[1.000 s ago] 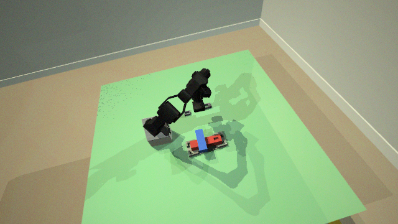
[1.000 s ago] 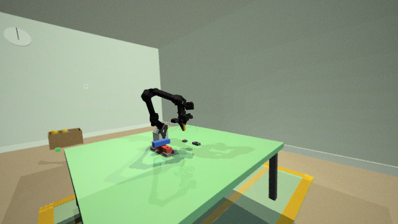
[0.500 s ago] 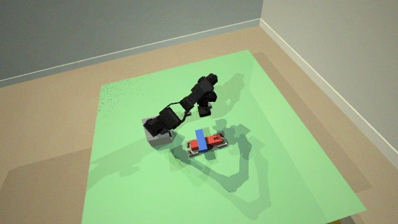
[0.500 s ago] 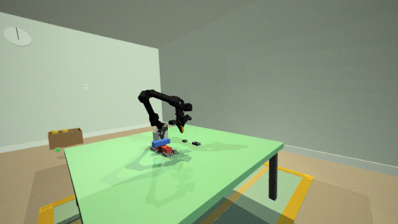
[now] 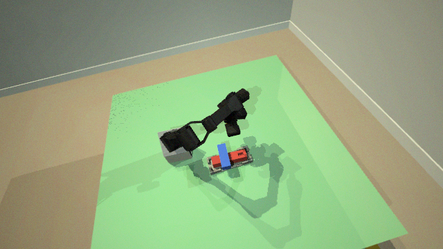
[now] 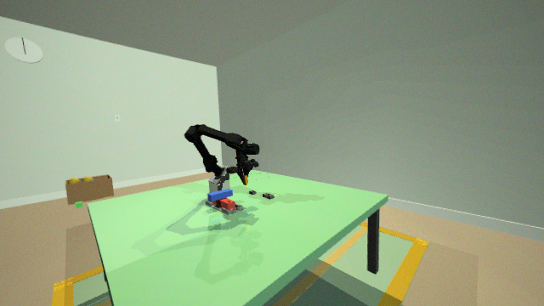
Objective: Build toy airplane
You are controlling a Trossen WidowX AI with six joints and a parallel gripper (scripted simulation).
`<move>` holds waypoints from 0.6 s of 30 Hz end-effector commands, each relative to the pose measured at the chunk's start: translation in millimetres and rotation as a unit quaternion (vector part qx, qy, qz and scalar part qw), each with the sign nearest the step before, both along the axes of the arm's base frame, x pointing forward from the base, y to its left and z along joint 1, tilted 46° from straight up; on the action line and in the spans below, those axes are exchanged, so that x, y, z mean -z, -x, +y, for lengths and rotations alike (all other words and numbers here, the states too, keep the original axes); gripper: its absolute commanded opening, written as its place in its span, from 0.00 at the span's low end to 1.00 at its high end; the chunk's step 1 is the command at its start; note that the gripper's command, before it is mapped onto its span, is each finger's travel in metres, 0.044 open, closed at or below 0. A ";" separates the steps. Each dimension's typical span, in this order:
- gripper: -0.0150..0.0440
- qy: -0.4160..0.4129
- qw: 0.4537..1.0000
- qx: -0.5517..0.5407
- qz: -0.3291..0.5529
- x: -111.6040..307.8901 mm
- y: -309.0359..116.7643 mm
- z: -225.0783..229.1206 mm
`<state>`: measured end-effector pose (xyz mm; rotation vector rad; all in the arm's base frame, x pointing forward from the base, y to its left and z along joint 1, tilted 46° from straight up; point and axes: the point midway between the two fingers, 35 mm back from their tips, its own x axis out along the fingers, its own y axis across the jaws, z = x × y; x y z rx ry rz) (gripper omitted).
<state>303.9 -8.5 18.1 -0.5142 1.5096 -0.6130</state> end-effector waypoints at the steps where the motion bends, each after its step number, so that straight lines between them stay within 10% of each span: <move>1: 0.25 0.003 1.000 -0.004 -0.004 -7.6 -4.2 -8.4; 18: 0.25 0.020 1.000 -0.004 -0.003 -34.8 -12.5 -51.7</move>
